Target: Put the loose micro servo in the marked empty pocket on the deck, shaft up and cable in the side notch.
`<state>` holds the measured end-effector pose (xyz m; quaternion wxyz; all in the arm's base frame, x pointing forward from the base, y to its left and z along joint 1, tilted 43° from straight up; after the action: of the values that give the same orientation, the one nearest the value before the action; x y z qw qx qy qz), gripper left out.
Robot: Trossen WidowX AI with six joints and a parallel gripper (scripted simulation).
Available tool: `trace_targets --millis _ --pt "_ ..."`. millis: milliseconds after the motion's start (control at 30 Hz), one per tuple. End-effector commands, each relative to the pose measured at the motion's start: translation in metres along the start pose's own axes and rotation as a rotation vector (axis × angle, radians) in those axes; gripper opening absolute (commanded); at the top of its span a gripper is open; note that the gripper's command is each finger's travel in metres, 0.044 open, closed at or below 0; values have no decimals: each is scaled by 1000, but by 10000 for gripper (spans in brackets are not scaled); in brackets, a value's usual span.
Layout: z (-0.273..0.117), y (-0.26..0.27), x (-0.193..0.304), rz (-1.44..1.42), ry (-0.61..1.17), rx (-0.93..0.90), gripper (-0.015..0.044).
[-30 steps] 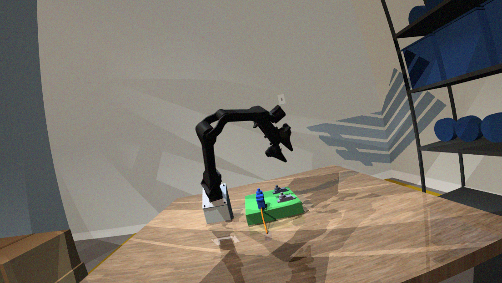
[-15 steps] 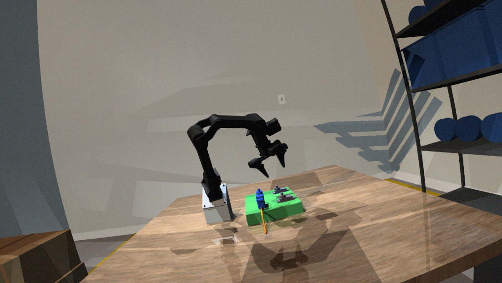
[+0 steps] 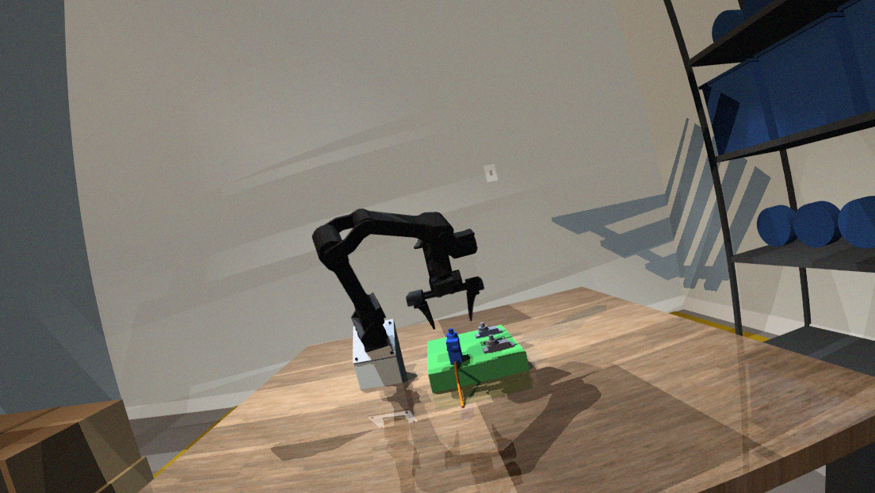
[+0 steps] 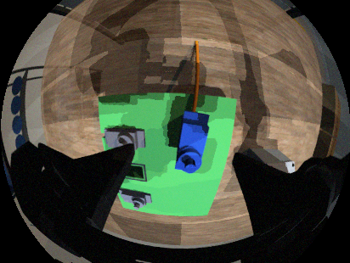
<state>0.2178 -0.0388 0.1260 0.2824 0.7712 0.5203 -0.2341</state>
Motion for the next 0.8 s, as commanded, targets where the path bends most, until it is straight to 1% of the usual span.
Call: trace_targets --millis 0,133,333,767 --pt "2 -7 -5 55 -7 19 440" --pt "5 -7 -5 55 -7 18 440" --pt "27 -8 -5 56 -8 18 440" --pt "42 -8 -5 56 -8 18 440"
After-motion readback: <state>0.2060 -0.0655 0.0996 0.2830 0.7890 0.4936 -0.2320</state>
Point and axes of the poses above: the point midway between the two fingers, 35 mm back from their tips, its own z axis out along the fingers, its own y axis across the jaws, x = y × z, the point moved 3 cm from there along -z, back along the fingers, and after that the axes turned 14 degrees about z, right-handed, at the moved point
